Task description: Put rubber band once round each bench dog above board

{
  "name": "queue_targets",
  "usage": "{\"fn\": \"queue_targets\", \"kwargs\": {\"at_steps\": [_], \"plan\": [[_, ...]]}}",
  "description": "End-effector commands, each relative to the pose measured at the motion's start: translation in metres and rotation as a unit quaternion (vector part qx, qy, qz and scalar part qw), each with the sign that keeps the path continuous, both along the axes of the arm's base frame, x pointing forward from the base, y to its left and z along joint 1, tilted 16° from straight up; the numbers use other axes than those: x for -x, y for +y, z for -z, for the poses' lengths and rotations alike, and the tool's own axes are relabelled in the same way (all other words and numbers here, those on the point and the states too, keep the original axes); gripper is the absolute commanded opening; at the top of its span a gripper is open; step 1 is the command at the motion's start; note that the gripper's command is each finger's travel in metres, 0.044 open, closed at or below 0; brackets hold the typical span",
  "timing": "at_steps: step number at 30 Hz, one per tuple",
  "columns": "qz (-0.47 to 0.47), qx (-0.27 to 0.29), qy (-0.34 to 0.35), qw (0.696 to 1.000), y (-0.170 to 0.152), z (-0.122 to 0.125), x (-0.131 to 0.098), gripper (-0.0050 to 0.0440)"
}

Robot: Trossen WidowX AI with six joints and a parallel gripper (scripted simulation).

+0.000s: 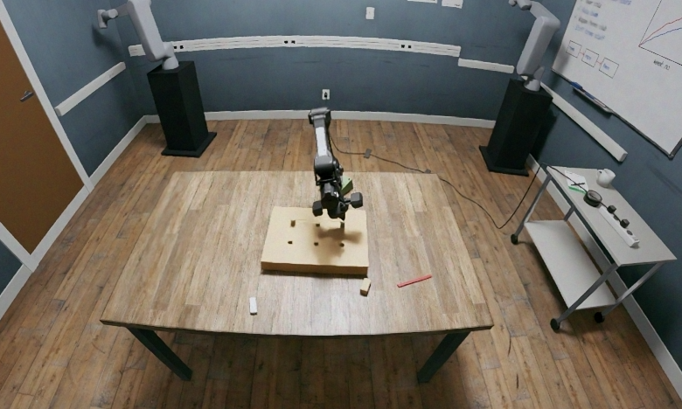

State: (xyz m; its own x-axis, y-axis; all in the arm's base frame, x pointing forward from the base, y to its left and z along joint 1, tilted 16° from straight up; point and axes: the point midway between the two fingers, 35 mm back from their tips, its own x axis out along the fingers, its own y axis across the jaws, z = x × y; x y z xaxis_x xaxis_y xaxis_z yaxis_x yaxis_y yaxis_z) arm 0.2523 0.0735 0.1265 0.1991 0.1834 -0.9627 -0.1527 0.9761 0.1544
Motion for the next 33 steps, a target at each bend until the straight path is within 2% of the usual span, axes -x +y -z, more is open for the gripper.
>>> {"fn": "queue_targets", "kwargs": {"at_steps": [1, 33], "plan": [[-0.003, -0.006, -0.007, 1.0, 0.008, -0.003, 0.002, -0.005], [-0.001, -0.003, -0.003, 1.0, 0.027, 0.004, 0.007, -0.005]]}}
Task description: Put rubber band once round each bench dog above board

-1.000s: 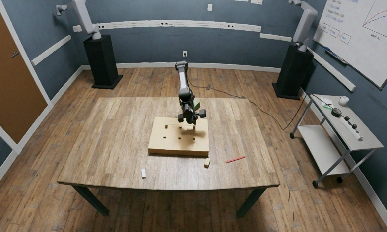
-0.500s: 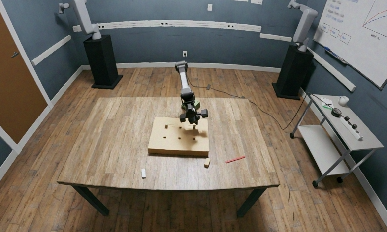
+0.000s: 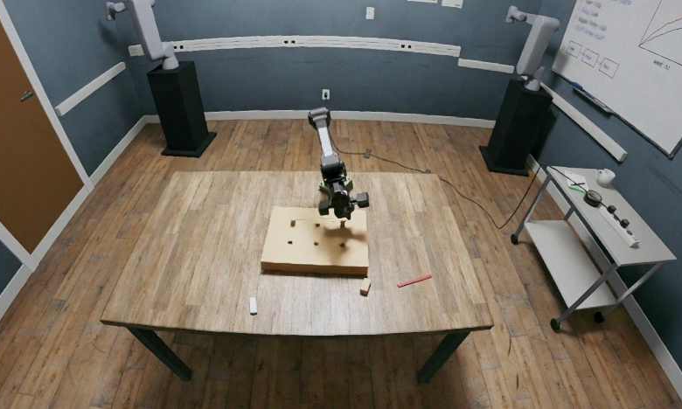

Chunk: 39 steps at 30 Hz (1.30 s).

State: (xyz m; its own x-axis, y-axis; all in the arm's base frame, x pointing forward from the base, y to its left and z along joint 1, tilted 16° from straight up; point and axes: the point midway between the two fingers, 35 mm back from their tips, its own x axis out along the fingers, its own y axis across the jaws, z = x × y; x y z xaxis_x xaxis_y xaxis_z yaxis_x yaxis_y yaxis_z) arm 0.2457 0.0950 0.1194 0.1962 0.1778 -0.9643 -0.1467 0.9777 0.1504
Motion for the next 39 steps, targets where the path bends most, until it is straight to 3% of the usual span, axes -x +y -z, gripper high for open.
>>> {"fn": "queue_targets", "kwargs": {"at_steps": [1, 39], "plan": [[-0.003, -0.003, -0.005, 1.0, 0.006, -0.002, 0.0, -0.005], [0.023, 0.107, -0.006, 0.994, 0.008, 0.022, -0.004, -0.005]]}}
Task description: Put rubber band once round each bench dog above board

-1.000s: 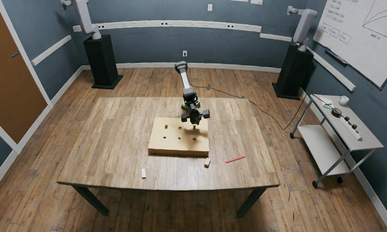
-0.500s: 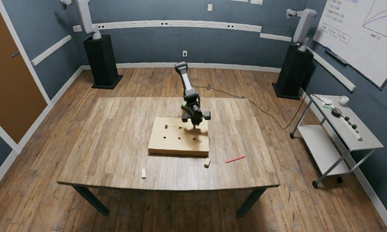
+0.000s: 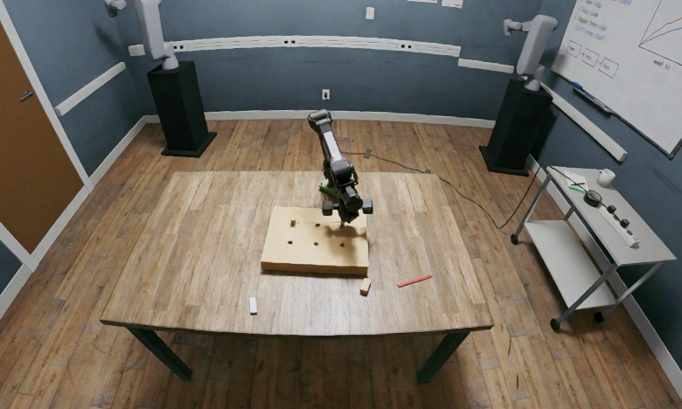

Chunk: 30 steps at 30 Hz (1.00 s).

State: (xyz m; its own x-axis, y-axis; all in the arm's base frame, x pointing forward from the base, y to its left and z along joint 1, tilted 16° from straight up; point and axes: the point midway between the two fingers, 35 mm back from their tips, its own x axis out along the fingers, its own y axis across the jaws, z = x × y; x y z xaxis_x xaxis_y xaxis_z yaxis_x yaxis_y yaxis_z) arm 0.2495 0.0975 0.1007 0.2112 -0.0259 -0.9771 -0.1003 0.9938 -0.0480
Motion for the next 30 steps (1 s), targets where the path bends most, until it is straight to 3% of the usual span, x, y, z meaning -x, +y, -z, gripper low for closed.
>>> {"fn": "queue_targets", "kwargs": {"at_steps": [1, 17, 30], "plan": [[0.0, 0.011, -0.001, 1.0, 0.0054, 0.0043, 0.0, -0.005], [0.009, 0.063, -0.015, 0.998, 0.0075, 0.0123, -0.0019, -0.005], [0.008, 0.062, -0.014, 0.998, 0.0081, 0.0126, -0.0017, -0.005]]}}
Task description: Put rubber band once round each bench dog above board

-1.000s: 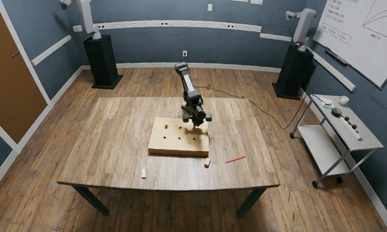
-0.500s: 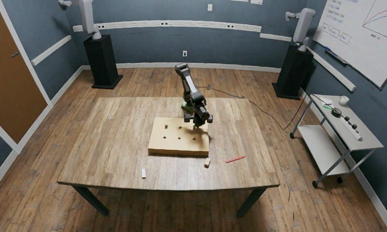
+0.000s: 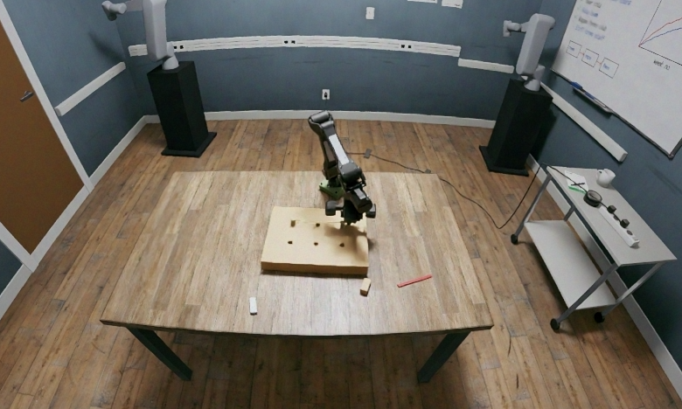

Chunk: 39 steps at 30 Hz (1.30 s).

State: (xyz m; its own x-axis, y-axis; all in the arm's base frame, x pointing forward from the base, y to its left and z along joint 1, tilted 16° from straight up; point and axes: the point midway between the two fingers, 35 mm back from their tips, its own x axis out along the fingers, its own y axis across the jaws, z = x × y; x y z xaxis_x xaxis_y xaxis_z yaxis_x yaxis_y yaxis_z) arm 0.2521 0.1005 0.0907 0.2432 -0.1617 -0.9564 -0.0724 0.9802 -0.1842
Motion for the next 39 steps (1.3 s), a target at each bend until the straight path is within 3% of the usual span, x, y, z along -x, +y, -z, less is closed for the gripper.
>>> {"fn": "queue_targets", "kwargs": {"at_steps": [1, 39], "plan": [[-0.004, -0.005, 0.004, 1.0, 0.0051, 0.0026, 0.001, -0.005], [0.001, -0.002, -0.002, 1.0, -0.0007, 0.002, -0.0062, -0.005]]}}
